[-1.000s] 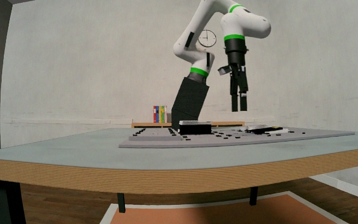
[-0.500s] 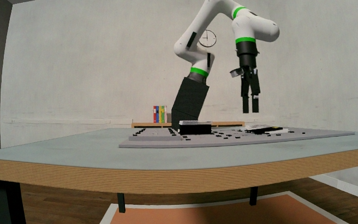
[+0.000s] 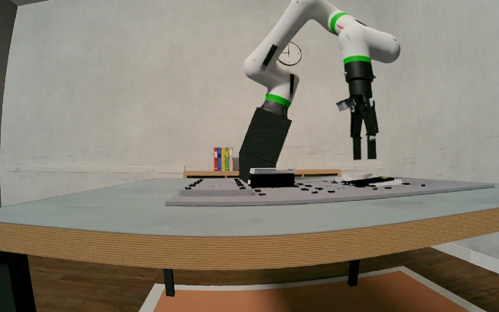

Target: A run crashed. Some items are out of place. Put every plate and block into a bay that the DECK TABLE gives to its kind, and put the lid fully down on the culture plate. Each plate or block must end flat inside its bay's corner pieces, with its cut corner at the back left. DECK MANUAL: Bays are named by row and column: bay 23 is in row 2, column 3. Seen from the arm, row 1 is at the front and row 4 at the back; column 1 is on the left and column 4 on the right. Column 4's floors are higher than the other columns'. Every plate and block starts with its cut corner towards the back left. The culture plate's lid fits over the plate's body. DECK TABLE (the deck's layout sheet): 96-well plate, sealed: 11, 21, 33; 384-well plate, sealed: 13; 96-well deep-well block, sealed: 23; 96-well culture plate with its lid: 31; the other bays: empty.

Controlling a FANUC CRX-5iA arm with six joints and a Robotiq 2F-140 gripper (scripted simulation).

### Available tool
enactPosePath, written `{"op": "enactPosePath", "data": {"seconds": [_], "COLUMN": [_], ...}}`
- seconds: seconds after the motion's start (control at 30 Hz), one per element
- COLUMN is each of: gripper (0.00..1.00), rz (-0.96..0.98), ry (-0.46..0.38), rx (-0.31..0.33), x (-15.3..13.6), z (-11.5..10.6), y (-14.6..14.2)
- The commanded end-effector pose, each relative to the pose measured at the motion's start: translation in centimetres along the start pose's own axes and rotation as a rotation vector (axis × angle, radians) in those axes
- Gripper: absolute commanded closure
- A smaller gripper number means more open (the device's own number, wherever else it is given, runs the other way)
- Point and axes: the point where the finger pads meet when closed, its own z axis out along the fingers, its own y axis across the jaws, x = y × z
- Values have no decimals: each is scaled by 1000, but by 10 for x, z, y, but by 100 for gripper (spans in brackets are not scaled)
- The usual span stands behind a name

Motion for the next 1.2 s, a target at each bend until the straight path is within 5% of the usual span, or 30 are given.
{"op": "enactPosePath", "data": {"seconds": [0.0,1.17], "gripper": [30,30], "rz": [0,0], "ry": [0,0], "rx": [1,1], "x": [-14,-21], "z": [1,33], "y": [-1,-1]}}
